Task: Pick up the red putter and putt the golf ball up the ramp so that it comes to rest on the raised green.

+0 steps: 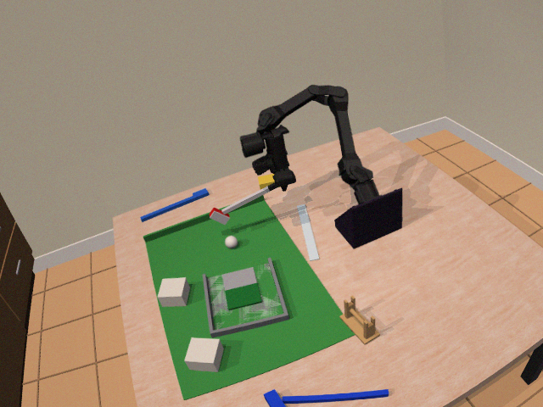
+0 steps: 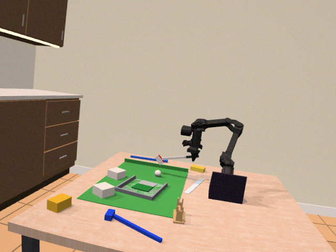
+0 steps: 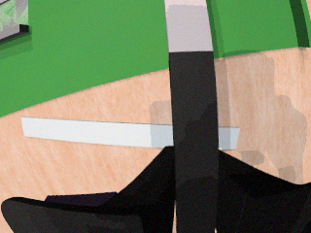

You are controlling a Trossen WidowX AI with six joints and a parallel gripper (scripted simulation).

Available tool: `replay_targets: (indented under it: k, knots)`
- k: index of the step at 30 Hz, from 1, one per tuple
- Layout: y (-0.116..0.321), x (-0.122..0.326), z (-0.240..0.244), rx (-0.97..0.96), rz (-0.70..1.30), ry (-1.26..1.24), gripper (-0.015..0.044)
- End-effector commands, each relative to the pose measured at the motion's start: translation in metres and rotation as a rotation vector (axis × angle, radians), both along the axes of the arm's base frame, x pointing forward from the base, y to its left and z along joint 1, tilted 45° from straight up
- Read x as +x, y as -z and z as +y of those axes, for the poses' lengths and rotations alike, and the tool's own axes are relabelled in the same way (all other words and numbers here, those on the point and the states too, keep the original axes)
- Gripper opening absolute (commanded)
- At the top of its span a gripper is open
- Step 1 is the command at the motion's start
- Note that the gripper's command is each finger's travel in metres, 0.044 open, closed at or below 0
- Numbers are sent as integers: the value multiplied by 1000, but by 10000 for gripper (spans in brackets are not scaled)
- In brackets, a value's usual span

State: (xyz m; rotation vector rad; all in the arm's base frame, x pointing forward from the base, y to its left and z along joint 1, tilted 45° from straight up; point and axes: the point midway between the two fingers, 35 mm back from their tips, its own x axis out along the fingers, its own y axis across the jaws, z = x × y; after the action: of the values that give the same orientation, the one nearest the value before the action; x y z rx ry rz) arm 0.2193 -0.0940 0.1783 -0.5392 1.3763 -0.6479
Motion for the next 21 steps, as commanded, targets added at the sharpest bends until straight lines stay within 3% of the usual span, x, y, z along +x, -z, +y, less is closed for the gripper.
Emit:
replay_targets:
  k: [1,21]
  knots:
    - [8,1,-10,-6,-3,2,0]
    - [33,3,-36,-9,-4,2,0]
